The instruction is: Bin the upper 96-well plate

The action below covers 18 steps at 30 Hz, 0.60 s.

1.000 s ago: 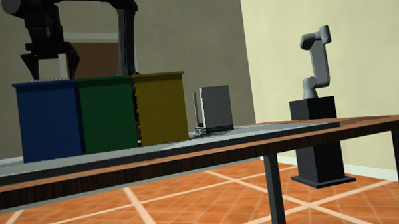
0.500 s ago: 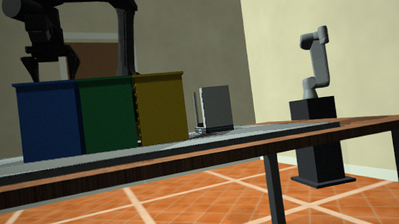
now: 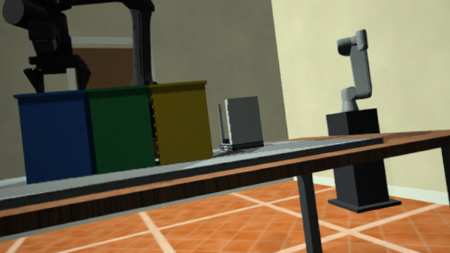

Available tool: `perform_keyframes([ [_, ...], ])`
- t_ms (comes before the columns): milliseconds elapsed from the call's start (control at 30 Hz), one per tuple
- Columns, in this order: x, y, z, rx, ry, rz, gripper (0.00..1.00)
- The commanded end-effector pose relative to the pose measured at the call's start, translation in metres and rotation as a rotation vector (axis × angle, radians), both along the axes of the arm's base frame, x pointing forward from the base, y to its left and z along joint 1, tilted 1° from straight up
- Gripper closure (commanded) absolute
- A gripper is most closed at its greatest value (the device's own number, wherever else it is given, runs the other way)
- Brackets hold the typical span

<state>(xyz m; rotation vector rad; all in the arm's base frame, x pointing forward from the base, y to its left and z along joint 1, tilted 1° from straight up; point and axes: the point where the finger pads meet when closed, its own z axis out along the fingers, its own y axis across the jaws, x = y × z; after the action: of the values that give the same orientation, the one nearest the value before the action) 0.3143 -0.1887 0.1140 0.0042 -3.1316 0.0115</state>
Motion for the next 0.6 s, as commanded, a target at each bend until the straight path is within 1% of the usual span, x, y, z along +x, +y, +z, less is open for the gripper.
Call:
perform_keyframes([
  [0,0.001,-0.005,-0.005,-0.002,-0.004,0.001,1.0],
  [67,0.005,-0.008,-0.003,-0.007,-0.013,0.001,1.0],
  [133,0.001,-0.005,-0.009,0.0,-0.002,0.0,1.0],
  [200,0.0,-0.005,-0.01,0.0,-0.002,0.001,1.0],
  [267,0.005,-0.008,-0.007,-0.007,-0.012,0.001,1.0],
  [333,0.001,-0.005,-0.012,-0.001,-0.003,0.001,1.0],
  [433,0.001,-0.005,-0.013,-0.002,-0.004,0.001,1.0],
  [467,0.013,-0.013,-0.002,-0.019,-0.032,0.001,1.0],
  [567,0.004,-0.008,-0.012,-0.006,-0.011,0.001,1.0],
])
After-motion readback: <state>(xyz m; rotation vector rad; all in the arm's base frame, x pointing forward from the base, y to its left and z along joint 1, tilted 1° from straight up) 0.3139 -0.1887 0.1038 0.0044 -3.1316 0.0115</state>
